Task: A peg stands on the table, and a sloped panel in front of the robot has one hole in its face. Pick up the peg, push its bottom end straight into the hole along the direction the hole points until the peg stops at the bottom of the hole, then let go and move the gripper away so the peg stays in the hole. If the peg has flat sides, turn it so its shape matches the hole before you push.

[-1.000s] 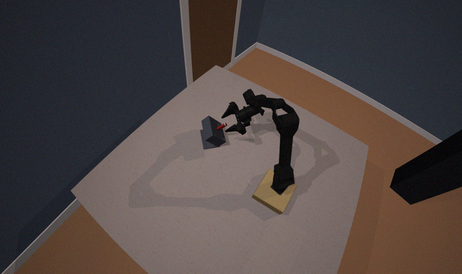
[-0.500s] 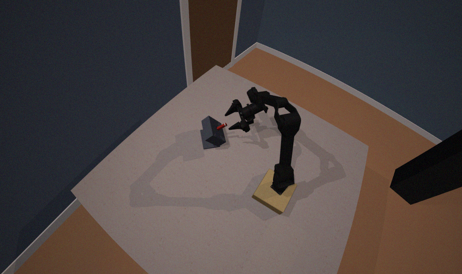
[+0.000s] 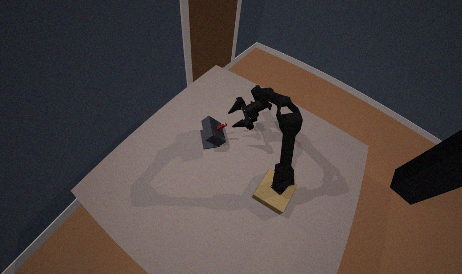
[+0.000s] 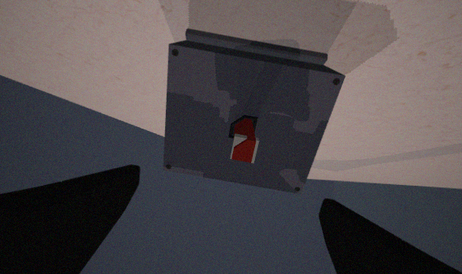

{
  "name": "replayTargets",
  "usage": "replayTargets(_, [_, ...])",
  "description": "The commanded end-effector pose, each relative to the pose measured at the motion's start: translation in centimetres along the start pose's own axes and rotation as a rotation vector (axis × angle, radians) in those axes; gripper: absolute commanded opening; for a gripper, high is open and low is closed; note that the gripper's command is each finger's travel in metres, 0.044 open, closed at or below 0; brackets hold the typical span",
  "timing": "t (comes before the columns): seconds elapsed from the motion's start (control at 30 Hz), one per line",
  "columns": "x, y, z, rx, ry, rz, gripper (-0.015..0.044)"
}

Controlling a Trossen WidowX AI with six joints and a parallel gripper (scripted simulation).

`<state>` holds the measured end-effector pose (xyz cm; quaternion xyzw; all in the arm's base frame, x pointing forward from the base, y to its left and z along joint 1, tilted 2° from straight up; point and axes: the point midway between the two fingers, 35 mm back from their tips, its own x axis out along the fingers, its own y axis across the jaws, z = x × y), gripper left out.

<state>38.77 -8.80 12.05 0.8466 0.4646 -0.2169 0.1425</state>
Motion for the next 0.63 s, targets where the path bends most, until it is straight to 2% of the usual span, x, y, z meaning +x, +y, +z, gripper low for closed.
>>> replayTargets(0.0, [-0.7, 0.0, -0.1, -0.003, 0.004, -0.001, 0.044])
replayTargets(0.6, [-3.2, 0.0, -0.5, 0.001, 0.007, -0.001, 0.044])
